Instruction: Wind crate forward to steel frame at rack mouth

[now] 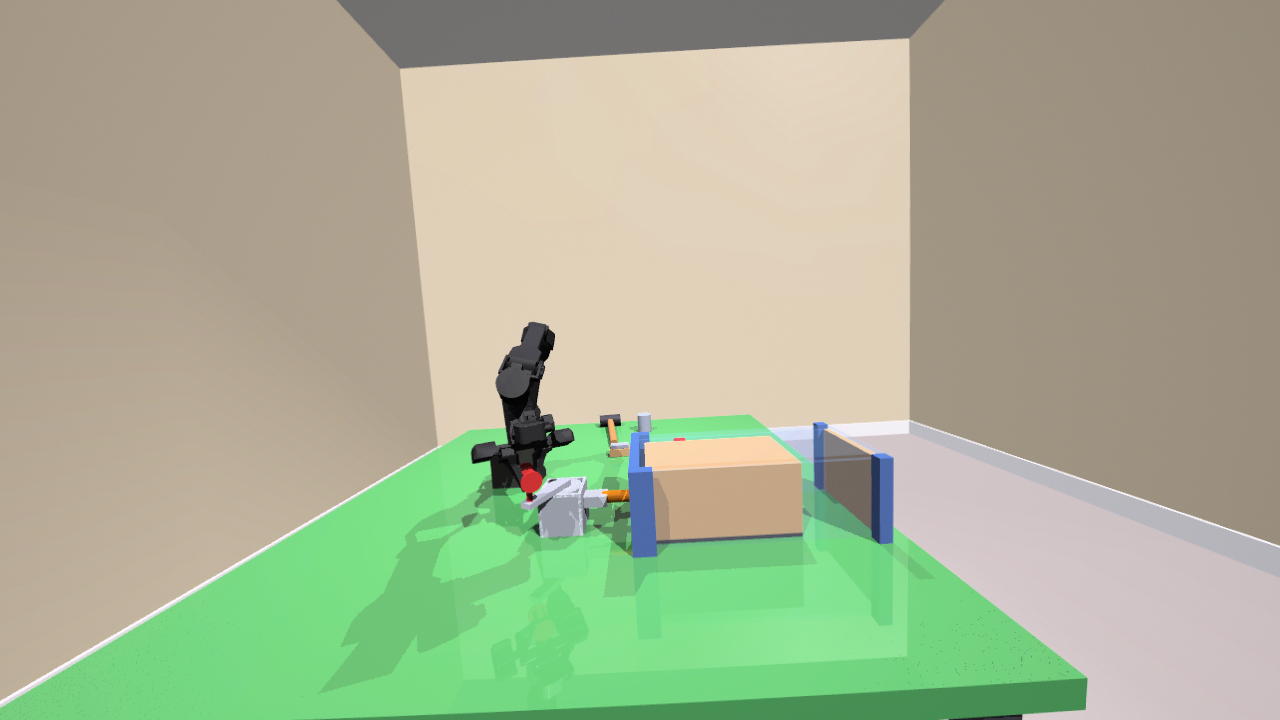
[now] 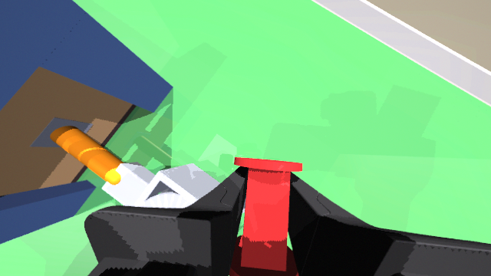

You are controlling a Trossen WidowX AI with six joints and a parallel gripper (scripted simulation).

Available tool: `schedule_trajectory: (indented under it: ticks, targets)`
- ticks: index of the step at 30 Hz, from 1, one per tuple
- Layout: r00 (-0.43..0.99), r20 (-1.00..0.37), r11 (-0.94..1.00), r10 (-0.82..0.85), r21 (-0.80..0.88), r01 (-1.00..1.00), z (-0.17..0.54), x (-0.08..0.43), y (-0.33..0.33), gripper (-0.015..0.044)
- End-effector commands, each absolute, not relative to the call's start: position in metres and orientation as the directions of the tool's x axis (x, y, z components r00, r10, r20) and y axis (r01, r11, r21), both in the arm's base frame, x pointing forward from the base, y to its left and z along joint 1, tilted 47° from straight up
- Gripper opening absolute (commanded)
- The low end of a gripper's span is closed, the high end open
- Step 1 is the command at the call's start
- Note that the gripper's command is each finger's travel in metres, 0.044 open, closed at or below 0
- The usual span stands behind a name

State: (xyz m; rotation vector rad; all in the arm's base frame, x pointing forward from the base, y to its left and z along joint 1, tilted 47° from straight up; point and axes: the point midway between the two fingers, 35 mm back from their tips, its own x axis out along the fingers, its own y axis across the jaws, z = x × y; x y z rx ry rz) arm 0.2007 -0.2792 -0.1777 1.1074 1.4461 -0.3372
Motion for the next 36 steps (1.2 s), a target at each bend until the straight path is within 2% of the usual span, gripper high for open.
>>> schedule_trajectory:
  ticks: [1,36]
  targets:
    - [0.203,-0.883,0.507,0.423,0.416,0.755,-0.177,0.219,-0.278,0.0000]
    - [0.205,-0.882,0.506,0.424,0.418,0.754,-0.177,0.248,-0.275,0.0000]
